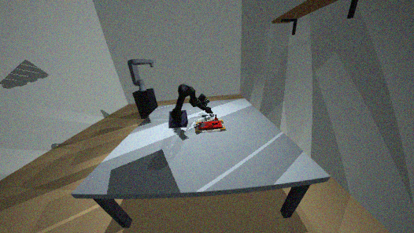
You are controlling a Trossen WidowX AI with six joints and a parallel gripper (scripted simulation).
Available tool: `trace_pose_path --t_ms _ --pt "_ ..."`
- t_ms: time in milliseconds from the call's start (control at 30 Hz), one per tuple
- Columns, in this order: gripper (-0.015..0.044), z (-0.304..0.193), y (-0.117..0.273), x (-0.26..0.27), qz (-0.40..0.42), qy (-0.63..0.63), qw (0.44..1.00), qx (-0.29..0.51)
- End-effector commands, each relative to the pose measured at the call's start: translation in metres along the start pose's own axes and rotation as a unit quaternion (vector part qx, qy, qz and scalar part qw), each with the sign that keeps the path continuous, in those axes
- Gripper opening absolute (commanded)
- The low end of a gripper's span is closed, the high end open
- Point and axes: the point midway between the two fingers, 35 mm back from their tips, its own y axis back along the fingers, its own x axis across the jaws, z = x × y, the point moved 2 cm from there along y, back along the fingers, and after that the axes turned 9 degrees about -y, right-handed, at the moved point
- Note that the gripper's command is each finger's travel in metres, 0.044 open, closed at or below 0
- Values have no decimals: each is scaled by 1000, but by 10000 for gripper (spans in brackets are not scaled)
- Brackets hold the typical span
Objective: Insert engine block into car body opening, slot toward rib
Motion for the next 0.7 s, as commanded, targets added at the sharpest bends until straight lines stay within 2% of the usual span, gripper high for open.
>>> trace_pose_path --t_ms 0,333,667 --pt "440 3 -8 7 8 48 998 26" --pt "440 11 -25 19 40 195 974 105" --pt "440 20 -32 24 84 333 922 179"
